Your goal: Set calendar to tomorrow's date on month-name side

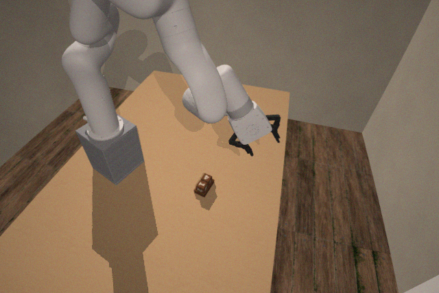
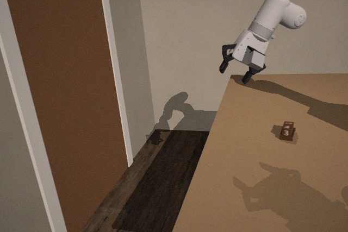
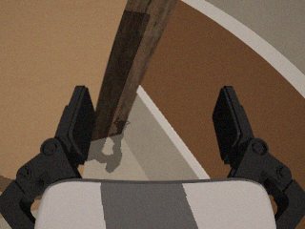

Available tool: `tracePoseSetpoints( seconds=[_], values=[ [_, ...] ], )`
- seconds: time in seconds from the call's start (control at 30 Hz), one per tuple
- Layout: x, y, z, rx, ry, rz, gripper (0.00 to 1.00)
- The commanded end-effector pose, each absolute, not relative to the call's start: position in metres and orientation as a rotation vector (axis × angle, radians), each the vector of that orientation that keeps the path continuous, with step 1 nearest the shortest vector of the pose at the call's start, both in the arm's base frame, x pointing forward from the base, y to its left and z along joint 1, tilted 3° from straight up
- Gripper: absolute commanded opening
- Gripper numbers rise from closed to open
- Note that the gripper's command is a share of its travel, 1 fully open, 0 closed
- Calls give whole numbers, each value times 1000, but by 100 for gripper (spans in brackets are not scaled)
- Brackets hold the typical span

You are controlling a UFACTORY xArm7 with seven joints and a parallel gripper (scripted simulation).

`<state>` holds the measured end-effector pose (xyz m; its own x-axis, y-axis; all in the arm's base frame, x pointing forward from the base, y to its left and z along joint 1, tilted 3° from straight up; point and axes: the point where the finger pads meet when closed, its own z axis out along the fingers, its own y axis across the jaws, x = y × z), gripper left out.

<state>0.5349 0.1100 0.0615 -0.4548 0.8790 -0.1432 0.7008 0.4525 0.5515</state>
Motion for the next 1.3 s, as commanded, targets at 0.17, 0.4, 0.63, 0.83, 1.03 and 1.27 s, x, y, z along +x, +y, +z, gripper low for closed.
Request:
tracePoseSetpoints(
  seconds=[0.17, 0.4, 0.63, 0.83, 1.03, 1.27],
  values=[
    [508, 91, 36, 1541, 2276, 499, 100],
    [481, 76, 15, 1714, 2251, 413, 100],
    [481, 76, 15, 1714, 2251, 413, 100],
    [481, 76, 15, 1714, 2251, 413, 100],
    [451, 64, -4, 1883, 2218, 318, 100],
    [451, 64, -4, 1883, 2218, 318, 100]
  ],
)
